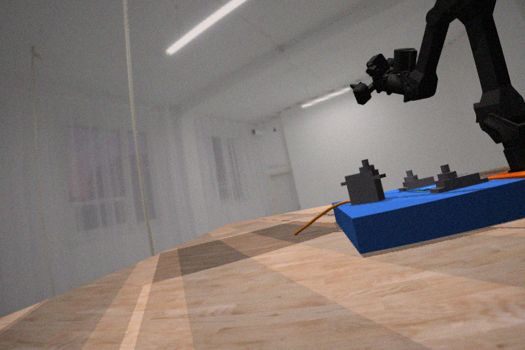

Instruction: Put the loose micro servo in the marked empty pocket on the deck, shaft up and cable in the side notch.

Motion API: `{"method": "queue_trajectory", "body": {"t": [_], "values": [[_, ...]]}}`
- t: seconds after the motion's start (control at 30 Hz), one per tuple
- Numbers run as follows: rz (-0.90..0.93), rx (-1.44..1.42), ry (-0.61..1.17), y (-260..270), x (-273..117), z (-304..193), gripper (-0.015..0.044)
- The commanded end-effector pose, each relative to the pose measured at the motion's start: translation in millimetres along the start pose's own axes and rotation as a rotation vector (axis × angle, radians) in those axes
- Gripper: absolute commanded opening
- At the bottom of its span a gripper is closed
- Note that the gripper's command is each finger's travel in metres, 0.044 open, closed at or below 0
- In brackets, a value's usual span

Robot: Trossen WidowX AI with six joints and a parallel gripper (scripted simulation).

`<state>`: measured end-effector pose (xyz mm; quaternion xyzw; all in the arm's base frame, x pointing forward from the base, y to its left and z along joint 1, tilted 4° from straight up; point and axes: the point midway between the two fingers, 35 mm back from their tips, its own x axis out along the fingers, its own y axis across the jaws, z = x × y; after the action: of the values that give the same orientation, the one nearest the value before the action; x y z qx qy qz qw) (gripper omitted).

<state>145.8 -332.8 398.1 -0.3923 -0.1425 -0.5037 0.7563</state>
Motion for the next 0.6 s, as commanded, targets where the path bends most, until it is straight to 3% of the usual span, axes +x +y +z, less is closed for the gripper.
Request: {"method": "queue_trajectory", "body": {"t": [0.0,0.57], "values": [[0.001,-0.001,0.001,0.4,0.2,-0.1,0.0426],[0.181,-0.069,0.127,64.0,17.4,-15.0,0.044]]}}
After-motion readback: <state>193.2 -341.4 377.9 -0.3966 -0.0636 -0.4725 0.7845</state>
